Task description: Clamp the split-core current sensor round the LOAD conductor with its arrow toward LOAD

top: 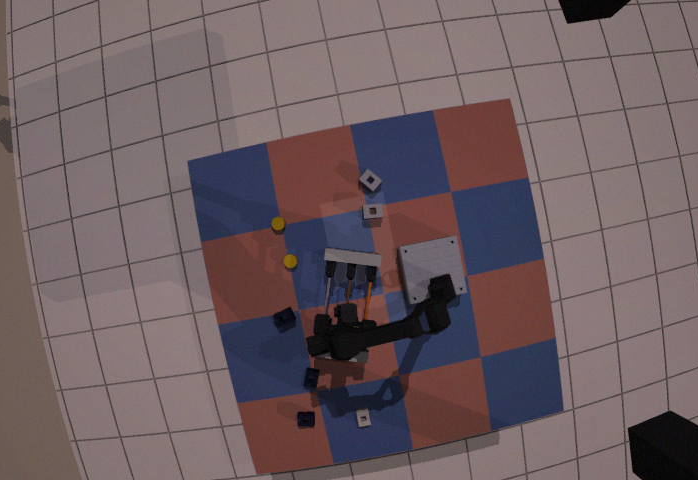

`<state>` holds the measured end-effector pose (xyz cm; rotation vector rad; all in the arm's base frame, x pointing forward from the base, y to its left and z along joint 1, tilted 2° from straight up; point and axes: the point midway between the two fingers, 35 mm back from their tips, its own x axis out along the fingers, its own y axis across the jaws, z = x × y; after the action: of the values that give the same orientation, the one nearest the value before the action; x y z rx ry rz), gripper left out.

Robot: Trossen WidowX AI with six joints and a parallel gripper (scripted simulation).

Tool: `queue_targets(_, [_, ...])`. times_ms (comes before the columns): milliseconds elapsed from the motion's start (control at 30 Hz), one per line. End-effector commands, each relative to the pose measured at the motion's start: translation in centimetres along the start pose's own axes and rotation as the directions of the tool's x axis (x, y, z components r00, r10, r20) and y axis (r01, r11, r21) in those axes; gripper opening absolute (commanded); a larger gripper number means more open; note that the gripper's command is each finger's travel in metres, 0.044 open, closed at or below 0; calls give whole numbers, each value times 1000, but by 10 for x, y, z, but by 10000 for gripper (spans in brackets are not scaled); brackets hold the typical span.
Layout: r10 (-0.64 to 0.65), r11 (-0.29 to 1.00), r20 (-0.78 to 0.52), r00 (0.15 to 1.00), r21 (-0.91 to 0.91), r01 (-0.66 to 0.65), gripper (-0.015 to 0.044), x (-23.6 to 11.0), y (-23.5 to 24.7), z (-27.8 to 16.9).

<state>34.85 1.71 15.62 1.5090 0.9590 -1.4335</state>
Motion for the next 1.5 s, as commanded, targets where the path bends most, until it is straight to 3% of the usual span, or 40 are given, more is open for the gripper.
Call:
queue_targets(0, [7, 1000, -3, 1000, 4, -7, 440, -3, 1, -1])
queue_targets(933, [7, 1000, -3, 1000, 4, -7, 440, -3, 1, -1])
queue_targets(1033, [14, 997, 80, 997, -75, -8, 440, 5, -12, -9])
queue_targets(1267, [227, 892, 388, 893, -451, -31, 440, 18, -67, -39])
queue_targets(1467, [550, 659, 451, 703, -751, -34, 440, 11, -108, -62])
